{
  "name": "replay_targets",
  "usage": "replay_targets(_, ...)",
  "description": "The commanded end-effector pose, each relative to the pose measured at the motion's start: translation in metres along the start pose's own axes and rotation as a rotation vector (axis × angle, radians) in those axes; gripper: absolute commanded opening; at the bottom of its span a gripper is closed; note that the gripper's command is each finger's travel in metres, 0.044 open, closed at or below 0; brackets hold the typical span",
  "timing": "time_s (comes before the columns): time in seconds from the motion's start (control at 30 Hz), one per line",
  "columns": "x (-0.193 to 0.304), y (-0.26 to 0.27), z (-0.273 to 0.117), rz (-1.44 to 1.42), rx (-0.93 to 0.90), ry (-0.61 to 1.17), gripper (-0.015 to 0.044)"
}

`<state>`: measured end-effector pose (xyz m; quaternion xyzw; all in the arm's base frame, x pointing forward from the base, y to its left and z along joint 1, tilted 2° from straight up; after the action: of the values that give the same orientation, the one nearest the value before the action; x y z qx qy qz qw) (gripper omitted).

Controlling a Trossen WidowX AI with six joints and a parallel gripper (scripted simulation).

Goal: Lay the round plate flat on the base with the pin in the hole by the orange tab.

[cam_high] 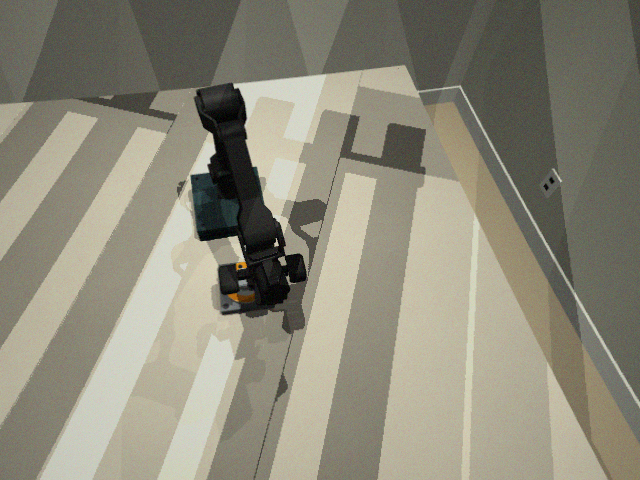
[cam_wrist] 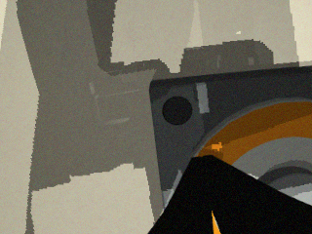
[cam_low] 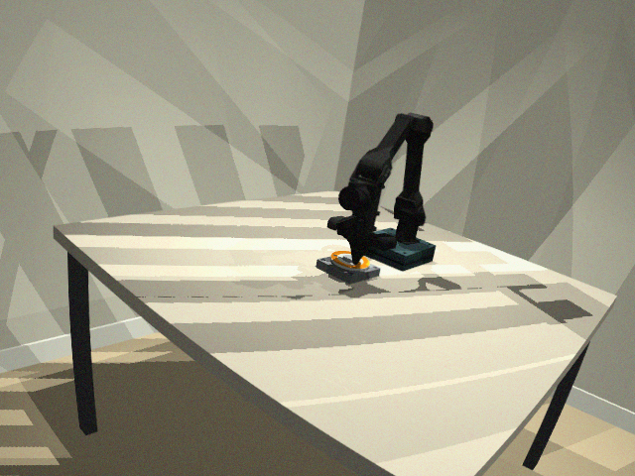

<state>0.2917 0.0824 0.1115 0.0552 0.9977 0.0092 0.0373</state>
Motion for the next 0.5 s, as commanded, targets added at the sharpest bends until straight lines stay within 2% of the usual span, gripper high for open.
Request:
replay_targets(0.0,0.0059,0.0020,0.0028,-0.005,-0.004,0.020,0.0000)
replay_targets(0.47,0.0100,0.0024,0.0028,-0.005,-0.004,0.020,0.0000)
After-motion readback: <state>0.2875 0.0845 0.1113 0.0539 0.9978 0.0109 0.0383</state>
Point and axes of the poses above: the point midway between the two fingers, 35 mm back from their tips, its own z axis out along the fingers, its own y axis across the jaws, x = y × z, the point moved 7 cm from there along -z, back along the fingers, and after that the axes turned 14 degrees about z, right-handed, at the moved point
